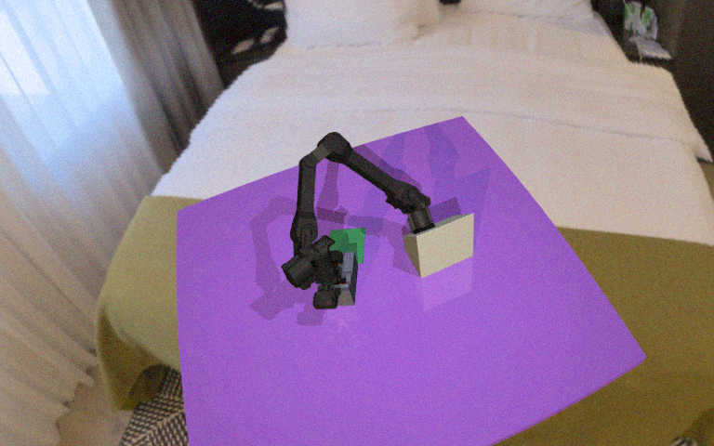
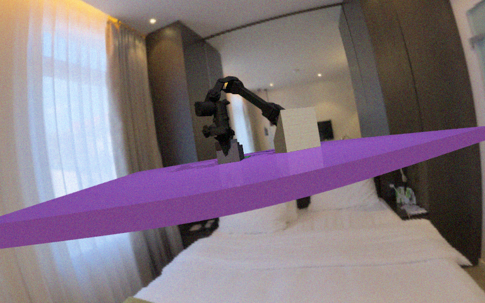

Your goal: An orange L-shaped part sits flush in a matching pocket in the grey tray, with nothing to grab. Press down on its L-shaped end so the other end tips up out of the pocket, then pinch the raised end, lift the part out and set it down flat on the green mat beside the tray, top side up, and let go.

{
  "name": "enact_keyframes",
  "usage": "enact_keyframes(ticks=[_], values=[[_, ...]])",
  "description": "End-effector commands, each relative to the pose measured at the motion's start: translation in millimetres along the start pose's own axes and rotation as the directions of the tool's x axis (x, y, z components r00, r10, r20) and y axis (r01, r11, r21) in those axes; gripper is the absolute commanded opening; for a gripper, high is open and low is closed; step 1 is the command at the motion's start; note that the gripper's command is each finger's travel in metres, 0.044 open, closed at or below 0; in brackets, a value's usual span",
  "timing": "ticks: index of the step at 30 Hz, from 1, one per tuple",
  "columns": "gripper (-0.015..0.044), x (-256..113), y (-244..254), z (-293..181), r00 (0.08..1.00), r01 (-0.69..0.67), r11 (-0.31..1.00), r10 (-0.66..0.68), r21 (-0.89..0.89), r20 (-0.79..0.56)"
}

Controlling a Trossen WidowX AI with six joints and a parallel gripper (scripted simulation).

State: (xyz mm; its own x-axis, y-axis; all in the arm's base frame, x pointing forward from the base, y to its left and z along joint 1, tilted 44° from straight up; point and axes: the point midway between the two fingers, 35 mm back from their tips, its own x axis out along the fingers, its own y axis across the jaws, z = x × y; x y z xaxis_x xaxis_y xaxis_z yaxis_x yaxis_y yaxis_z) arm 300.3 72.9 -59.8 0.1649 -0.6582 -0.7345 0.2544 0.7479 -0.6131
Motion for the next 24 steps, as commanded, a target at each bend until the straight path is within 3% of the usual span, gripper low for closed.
enact_keyframes(ticks=[1, 15, 24], values=[[0.018, 0.0, 0.0, 0.0, 1.0, 0.0, 1.0, 0.0, 0.0, 0.0], [0.018, -15.1, 9.5, -0.5, 1.0, 0.01, 1.0, -0.01, -0.007, -0.002], [0.018, -108.4, -1.0, -0.7, 1.0, 0.009, 1.0, -0.009, -0.008, -0.004]])
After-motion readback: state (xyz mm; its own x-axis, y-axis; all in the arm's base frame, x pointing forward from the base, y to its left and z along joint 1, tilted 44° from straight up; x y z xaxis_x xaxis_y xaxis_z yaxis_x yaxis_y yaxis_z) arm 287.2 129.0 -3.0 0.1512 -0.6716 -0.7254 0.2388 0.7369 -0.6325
